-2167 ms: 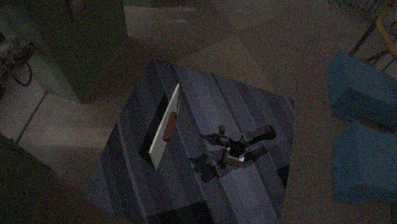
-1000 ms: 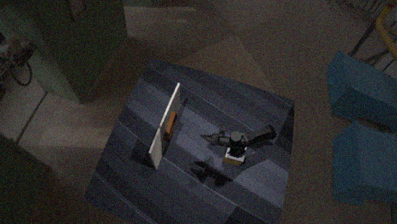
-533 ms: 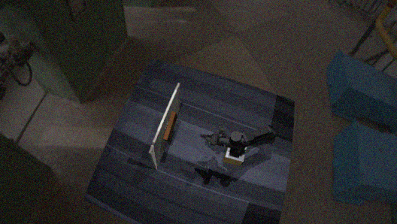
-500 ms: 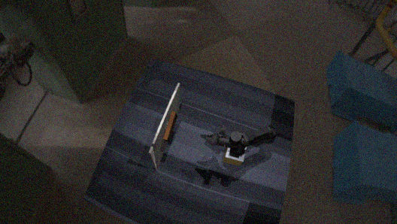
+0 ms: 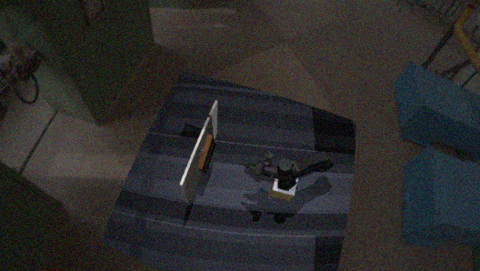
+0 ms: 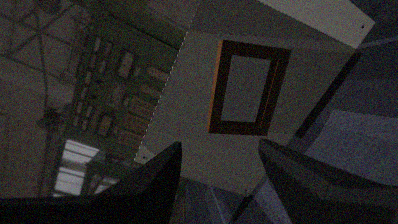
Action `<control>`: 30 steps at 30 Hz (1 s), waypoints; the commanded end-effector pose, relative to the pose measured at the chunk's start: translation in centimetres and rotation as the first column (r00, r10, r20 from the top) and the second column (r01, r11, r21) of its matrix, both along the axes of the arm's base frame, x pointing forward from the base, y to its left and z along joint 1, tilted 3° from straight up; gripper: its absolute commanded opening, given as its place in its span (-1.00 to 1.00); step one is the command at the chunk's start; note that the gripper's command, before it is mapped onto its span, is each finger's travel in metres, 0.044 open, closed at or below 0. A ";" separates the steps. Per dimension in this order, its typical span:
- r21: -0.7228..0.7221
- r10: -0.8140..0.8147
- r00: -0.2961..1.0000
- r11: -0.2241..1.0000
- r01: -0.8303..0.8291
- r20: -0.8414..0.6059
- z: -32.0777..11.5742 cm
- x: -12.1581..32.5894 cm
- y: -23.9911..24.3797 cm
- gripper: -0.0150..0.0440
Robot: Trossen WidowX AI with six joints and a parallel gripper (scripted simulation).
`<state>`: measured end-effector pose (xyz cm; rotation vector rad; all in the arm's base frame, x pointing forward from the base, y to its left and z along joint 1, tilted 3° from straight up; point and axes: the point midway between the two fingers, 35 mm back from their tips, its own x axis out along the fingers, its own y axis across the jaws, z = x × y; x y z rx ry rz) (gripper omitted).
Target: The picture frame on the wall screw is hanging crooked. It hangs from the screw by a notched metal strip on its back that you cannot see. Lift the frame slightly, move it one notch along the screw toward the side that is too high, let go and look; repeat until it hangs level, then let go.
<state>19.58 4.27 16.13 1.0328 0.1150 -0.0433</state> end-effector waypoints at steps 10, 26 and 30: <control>-0.003 0.003 1.000 1.000 -0.003 0.003 0.0 0.0 0.0 0.39; 0.149 0.002 0.996 0.989 -0.014 0.084 2.1 6.0 -0.3 0.39; 0.162 0.002 0.995 0.987 -0.018 0.098 2.2 6.8 -0.7 0.39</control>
